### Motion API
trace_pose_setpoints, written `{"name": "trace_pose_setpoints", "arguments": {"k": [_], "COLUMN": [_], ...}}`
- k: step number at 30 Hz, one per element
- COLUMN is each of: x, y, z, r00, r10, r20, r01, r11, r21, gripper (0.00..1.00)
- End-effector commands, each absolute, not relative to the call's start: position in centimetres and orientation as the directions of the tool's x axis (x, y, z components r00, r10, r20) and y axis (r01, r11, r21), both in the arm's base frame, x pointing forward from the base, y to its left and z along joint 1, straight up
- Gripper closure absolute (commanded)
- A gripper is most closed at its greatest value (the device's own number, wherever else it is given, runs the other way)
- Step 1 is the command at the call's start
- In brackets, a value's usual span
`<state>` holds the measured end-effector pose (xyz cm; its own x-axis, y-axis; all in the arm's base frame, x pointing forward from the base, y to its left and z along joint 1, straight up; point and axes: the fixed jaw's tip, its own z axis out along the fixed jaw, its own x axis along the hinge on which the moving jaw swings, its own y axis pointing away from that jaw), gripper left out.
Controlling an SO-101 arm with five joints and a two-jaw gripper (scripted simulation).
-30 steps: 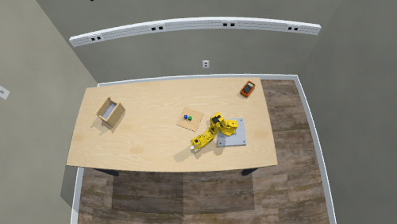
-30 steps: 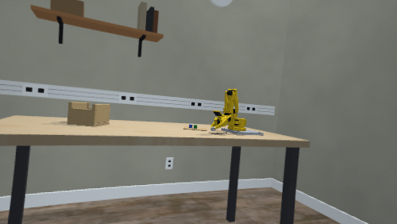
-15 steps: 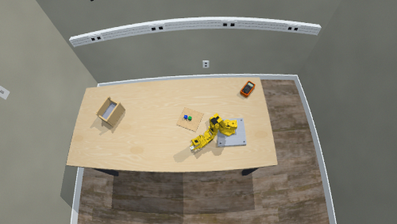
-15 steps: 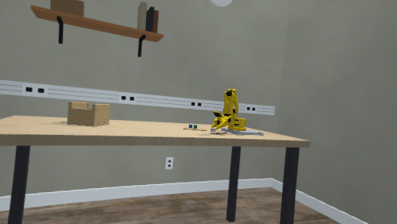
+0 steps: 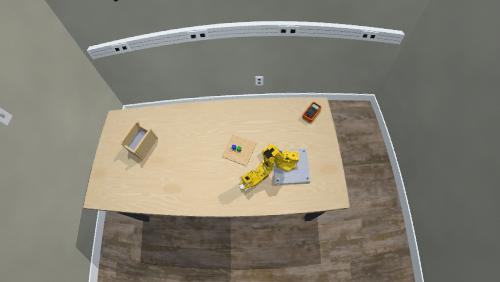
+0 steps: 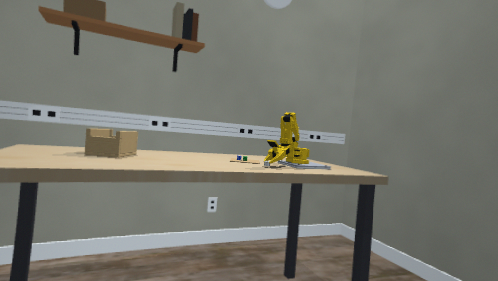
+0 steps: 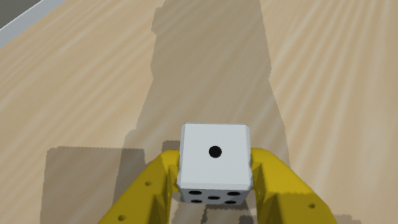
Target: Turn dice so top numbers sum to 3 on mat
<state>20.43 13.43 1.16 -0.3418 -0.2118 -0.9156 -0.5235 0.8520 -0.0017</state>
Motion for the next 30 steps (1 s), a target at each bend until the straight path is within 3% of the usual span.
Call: {"name": "trace_pose_setpoints", "arguments": {"k": [1,30], "x": [20.52,20.51], "y": [13.68,13.68], "z": [1.16,0.54], "r00": [-0.325,-0.325], "r10": [-0.215,-0.215], "r20": [-0.921,-0.921], "r01": [-0.532,-0.532], "r11": [0.847,0.847], "r21": [-0.010,-0.010], "gripper": [1.00,1.00]}}
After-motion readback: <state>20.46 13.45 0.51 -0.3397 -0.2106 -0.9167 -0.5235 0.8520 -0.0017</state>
